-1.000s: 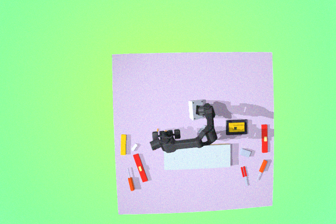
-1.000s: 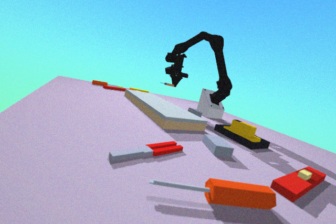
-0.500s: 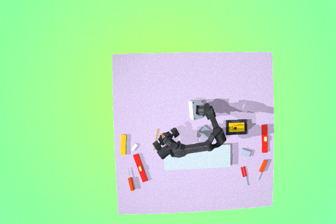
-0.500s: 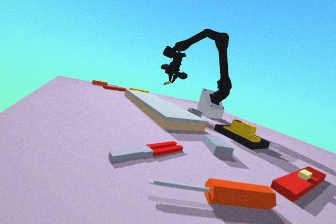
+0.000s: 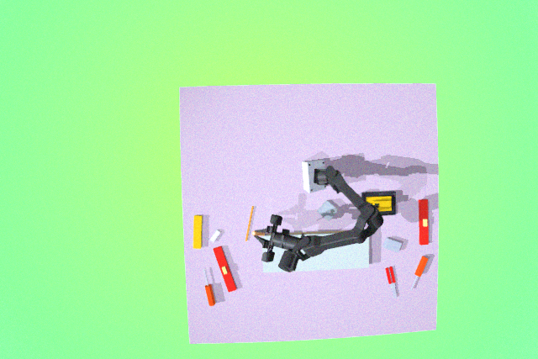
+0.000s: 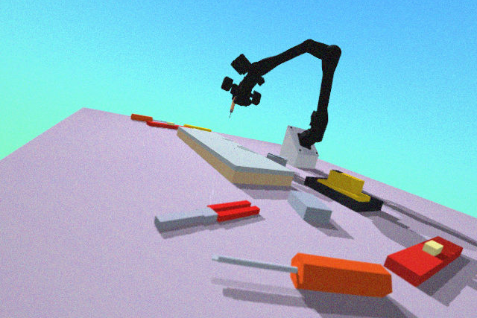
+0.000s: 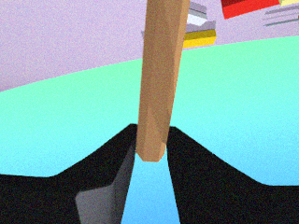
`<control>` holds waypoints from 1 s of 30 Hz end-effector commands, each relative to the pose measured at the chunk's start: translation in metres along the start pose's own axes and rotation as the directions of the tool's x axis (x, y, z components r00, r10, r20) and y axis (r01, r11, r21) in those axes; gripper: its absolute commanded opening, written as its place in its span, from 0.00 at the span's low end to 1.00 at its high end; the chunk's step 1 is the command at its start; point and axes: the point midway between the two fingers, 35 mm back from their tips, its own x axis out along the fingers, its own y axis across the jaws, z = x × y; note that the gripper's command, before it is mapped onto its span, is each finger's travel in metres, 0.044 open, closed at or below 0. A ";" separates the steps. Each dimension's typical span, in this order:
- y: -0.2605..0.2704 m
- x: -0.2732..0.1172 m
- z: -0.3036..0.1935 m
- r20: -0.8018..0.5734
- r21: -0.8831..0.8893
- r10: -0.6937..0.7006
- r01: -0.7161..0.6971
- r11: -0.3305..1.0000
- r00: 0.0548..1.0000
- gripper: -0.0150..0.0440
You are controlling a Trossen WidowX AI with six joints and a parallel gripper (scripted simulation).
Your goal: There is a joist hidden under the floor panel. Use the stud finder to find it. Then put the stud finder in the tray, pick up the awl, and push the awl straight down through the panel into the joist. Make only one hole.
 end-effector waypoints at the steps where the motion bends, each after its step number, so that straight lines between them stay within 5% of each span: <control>1: -0.019 -0.024 -0.010 -0.154 -0.145 -0.105 0.082 0.986 0.982 0.25; 7: -0.036 -0.052 -0.014 -0.293 -0.287 -0.208 0.122 0.950 0.933 0.25; 30: -0.096 -0.091 0.081 -0.257 -0.256 -0.207 0.140 0.956 0.944 0.25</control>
